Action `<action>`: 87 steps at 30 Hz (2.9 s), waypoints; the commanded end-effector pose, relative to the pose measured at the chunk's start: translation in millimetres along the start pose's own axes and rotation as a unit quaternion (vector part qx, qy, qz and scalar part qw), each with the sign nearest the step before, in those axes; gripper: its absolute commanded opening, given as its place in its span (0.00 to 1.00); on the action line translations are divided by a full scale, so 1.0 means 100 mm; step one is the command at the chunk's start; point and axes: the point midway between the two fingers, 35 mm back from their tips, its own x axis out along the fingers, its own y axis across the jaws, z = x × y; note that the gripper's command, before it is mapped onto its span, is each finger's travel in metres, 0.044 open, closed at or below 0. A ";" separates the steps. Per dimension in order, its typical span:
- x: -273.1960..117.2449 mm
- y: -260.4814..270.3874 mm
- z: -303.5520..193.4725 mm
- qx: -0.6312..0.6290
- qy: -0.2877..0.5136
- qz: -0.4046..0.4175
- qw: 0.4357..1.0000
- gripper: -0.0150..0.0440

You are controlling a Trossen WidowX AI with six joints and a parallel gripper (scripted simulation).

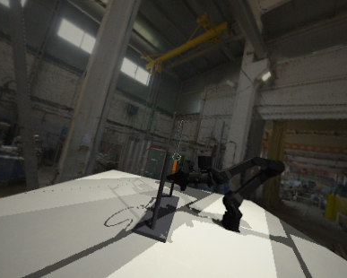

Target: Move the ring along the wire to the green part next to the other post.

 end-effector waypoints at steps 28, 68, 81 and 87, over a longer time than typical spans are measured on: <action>-0.60 0.89 0.35 0.280 0.197 0.146 0.928 0.00; -0.83 1.44 1.29 0.575 0.162 0.278 0.752 0.00; -0.82 1.48 1.46 0.598 0.146 0.261 0.744 0.00; -0.82 1.48 1.48 0.589 0.150 0.253 0.753 0.00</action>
